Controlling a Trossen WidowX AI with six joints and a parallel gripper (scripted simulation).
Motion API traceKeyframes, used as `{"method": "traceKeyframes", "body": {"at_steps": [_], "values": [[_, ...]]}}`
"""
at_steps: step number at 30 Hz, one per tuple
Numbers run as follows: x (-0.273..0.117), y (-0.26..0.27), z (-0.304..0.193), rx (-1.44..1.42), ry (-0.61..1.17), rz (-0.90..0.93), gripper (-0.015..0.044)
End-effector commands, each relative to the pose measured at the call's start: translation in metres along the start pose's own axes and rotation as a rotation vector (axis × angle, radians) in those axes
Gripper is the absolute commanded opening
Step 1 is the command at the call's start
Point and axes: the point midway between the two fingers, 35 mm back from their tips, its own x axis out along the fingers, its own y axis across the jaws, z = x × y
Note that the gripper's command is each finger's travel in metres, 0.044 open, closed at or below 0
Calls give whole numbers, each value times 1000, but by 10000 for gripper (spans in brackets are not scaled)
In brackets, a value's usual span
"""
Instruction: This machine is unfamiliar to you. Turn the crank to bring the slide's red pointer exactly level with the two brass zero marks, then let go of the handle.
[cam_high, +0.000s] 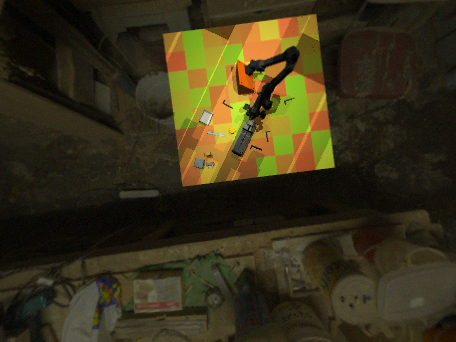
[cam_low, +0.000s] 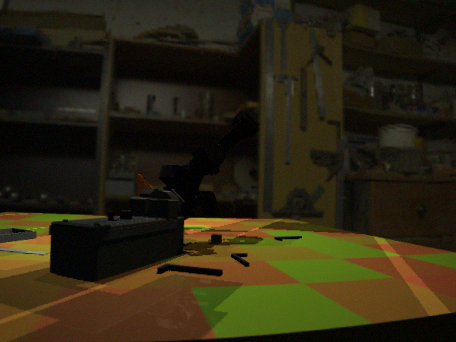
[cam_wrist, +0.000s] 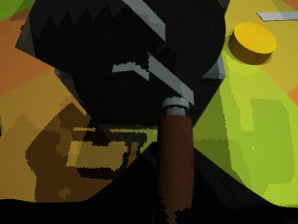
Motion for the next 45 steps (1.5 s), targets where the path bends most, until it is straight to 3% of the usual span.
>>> {"method": "traceKeyframes", "body": {"at_steps": [1, 45], "values": [[4, 6, -4, -4, 7, 7, 0], [5, 29, -5, -4, 7, 8, 0]]}}
